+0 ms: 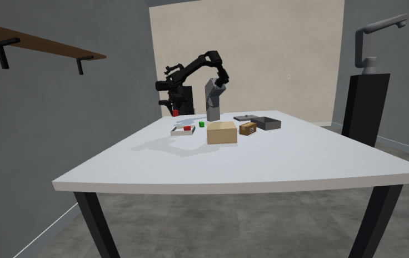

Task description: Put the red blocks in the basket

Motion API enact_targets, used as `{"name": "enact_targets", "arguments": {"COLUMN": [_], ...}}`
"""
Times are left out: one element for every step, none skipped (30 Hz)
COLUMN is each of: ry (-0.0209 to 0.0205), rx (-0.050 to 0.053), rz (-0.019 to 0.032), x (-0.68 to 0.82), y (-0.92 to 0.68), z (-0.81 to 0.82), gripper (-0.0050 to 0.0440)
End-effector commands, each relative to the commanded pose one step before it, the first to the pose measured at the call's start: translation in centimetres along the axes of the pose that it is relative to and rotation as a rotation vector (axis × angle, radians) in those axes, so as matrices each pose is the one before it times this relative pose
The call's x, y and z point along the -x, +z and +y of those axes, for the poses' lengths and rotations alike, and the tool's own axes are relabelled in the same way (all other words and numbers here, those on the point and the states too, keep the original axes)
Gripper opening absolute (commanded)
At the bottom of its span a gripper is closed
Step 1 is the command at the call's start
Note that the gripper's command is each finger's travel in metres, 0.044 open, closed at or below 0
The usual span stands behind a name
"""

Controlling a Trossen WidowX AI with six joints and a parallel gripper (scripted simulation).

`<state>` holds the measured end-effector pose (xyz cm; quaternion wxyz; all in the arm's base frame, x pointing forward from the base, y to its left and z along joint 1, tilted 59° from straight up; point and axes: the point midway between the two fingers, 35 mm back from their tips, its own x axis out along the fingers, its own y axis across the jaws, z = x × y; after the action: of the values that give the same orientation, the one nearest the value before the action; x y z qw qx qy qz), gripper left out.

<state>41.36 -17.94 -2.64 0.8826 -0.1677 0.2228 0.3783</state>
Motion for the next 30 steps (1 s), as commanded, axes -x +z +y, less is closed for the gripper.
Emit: {"name": "enact_targets", "arguments": {"ry": [0.02239, 0.0, 0.0, 0.0, 0.0, 0.0, 0.0, 0.0, 0.0, 0.0, 0.0, 0.0, 0.0, 0.0, 0.0, 0.0, 0.0, 0.0, 0.0, 0.0, 0.0, 0.0, 0.0, 0.0, 0.0, 0.0, 0.0, 0.0, 0.0, 0.0], "rx": [0.0062, 0.0, 0.0, 0.0, 0.0, 0.0, 0.0, 0.0, 0.0, 0.0, 0.0, 0.0, 0.0, 0.0, 0.0, 0.0, 0.0, 0.0, 0.0, 0.0, 0.0, 0.0, 0.0, 0.0, 0.0, 0.0, 0.0, 0.0, 0.0, 0.0], "rz": [-0.00793, 0.0, 0.0, 0.0, 0.0, 0.0, 0.0, 0.0, 0.0, 0.0, 0.0, 0.0, 0.0, 0.0, 0.0, 0.0, 0.0, 0.0, 0.0, 0.0, 0.0, 0.0, 0.0, 0.0, 0.0, 0.0, 0.0, 0.0, 0.0, 0.0], "x": [-2.179, 0.0, -0.667, -0.667, -0.667, -0.667, -0.667, -0.667, -0.667, -0.667, -0.04, 0.0, 0.0, 0.0, -0.267, -0.267, -0.267, 0.0, 0.0, -0.267, -0.267, -0.267, -0.267, -0.267, -0.267, -0.1, 0.0, 0.0, 0.0, -0.1], "y": [0.245, 0.0, 0.0, 0.0, 0.0, 0.0, 0.0, 0.0, 0.0, 0.0, 0.0, 0.0, 0.0, 0.0, 0.0, 0.0, 0.0, 0.0, 0.0, 0.0, 0.0, 0.0, 0.0, 0.0, 0.0, 0.0, 0.0, 0.0, 0.0, 0.0], "z": [0.458, 0.0, 0.0, 0.0, 0.0, 0.0, 0.0, 0.0, 0.0, 0.0, 0.0, 0.0, 0.0, 0.0, 0.0, 0.0, 0.0, 0.0, 0.0, 0.0, 0.0, 0.0, 0.0, 0.0, 0.0, 0.0, 0.0, 0.0, 0.0, 0.0], "gripper": [0.0, 0.0, 0.0, 0.0, 0.0, 0.0, 0.0, 0.0, 0.0, 0.0, 0.0, 0.0, 0.0, 0.0, 0.0, 0.0, 0.0, 0.0, 0.0, 0.0, 0.0, 0.0, 0.0, 0.0, 0.0, 0.0, 0.0, 0.0, 0.0, 0.0]}}
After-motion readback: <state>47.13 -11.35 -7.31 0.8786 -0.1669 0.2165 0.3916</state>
